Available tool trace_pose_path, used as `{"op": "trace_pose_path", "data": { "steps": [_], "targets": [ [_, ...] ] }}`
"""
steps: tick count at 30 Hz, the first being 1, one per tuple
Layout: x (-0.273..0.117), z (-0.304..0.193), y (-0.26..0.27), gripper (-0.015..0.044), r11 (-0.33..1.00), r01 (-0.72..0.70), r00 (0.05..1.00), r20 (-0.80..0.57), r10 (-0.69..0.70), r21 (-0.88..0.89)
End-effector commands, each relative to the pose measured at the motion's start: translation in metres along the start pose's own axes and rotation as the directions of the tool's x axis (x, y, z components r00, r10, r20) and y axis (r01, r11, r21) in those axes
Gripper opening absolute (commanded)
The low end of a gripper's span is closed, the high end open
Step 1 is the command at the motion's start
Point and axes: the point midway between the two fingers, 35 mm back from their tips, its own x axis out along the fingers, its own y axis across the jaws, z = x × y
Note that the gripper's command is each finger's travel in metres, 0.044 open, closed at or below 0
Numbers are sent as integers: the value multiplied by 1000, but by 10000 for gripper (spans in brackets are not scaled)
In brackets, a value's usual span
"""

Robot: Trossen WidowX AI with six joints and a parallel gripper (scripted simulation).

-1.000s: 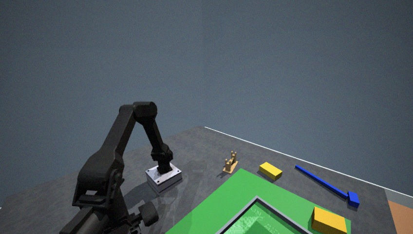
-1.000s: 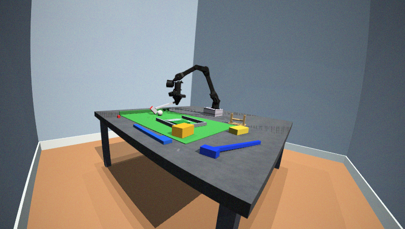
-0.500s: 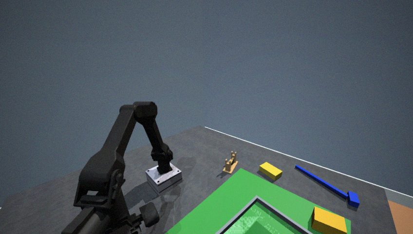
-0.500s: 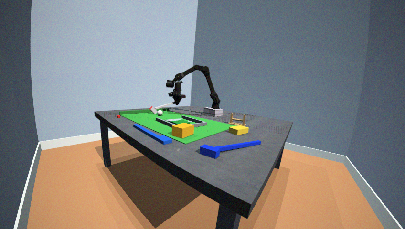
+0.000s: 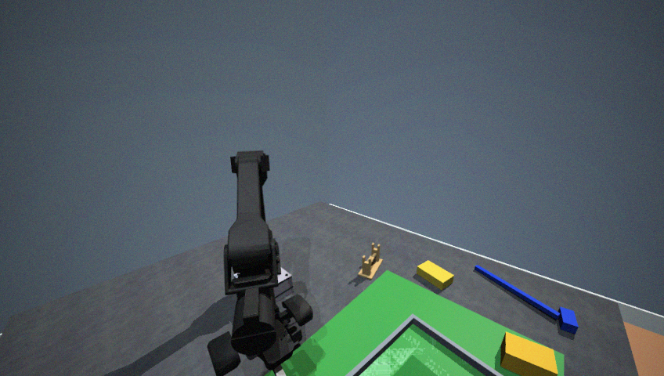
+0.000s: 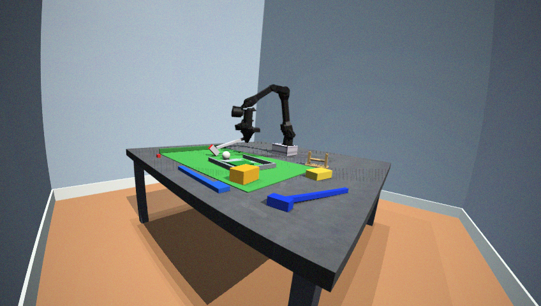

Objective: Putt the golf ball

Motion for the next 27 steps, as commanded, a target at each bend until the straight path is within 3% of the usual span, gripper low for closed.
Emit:
{"op": "trace_pose_path", "data": {
  "steps": [1,11,27],
  "targets": [
    [-10,0,4,0,1000,2,1000,8,-2,7],
    [-60,-1,5,0,1000,2,1000,8,-2,7],
    [-52,-1,4,0,1000,0,1000,1,0,3]
  ]
}}
